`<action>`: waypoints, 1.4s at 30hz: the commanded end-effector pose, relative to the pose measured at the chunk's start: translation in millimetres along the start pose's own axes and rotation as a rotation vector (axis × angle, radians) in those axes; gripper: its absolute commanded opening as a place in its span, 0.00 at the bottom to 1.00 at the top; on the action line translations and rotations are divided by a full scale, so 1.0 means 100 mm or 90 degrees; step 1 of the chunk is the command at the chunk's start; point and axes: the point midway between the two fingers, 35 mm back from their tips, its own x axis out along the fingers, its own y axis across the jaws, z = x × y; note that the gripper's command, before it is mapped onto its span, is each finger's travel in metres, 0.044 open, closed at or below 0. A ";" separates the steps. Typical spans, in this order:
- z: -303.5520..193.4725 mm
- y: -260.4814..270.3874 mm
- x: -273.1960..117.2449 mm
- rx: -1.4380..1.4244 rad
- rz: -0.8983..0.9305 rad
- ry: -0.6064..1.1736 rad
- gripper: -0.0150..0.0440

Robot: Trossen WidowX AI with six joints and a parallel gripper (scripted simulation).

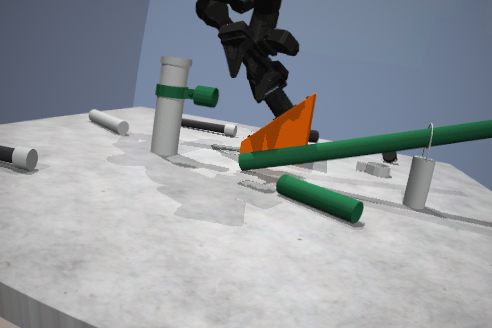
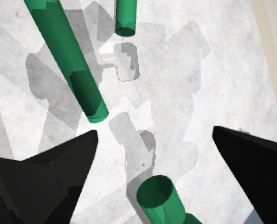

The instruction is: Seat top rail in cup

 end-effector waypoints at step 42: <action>1.15 0.55 0.08 -0.147 0.267 0.095 1.00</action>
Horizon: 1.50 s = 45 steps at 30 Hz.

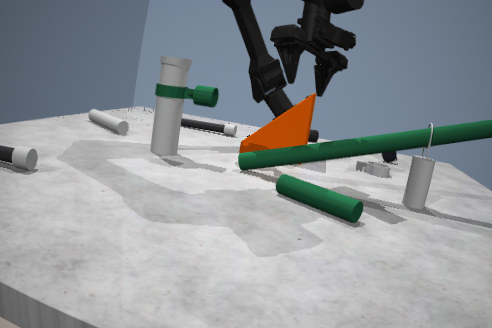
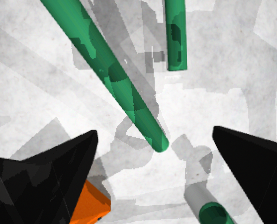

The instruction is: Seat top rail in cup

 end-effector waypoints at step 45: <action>0.03 0.24 1.10 -0.350 0.127 0.058 1.00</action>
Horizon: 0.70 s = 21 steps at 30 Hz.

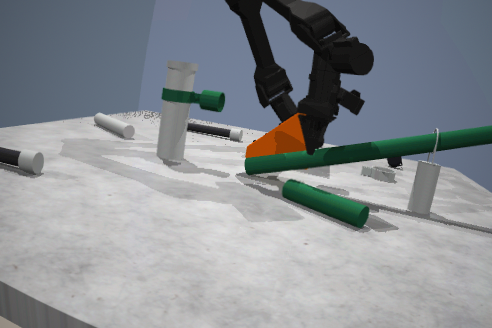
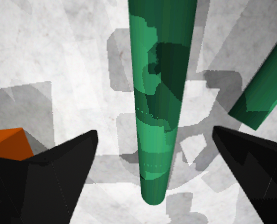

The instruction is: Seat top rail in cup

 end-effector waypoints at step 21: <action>-0.03 0.03 0.39 -0.004 0.000 0.007 1.00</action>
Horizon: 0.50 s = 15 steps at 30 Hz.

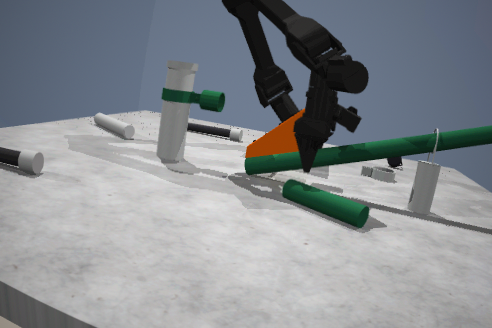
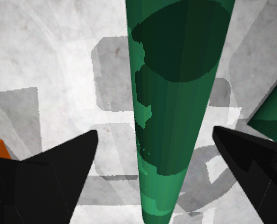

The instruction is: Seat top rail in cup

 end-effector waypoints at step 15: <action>-0.01 0.02 0.06 -0.005 0.001 0.005 0.55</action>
